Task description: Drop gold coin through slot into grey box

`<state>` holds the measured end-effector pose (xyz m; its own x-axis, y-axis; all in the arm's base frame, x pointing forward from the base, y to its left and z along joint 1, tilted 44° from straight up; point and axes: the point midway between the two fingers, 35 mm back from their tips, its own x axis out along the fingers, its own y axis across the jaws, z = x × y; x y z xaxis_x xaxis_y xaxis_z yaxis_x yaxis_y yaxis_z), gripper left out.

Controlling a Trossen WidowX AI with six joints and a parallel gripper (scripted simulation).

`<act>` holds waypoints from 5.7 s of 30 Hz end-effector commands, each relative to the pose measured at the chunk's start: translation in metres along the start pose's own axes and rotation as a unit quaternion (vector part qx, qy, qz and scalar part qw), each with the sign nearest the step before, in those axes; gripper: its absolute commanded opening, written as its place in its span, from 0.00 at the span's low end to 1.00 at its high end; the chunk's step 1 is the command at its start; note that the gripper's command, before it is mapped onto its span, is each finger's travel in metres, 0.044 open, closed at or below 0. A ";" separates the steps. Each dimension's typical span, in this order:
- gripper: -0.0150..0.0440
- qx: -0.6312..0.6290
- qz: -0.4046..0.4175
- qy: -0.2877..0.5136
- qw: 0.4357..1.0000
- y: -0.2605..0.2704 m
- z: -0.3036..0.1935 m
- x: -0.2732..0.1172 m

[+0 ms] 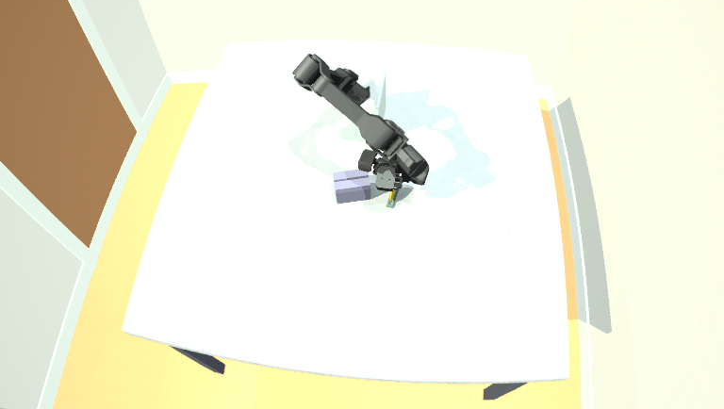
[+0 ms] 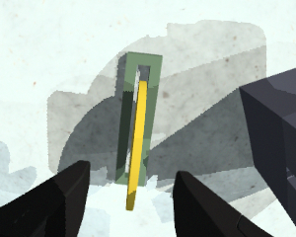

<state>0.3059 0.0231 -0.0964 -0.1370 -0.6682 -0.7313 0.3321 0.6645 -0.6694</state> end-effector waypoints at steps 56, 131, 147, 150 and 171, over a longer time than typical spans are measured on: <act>0.25 -0.004 -0.005 0.000 1.000 0.000 -0.001 0.037; 0.25 0.523 -0.004 -0.001 0.852 -0.002 -0.010 -0.042; 0.25 0.523 -0.003 0.000 0.853 -0.040 0.006 -0.044; 0.25 0.522 -0.003 0.000 0.853 -0.047 0.009 -0.044; 0.25 0.522 -0.006 -0.002 0.853 -0.100 0.022 -0.043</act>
<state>0.3011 -0.0154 -0.0022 -0.1445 -0.6718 -0.7265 0.9813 -0.0028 -0.1926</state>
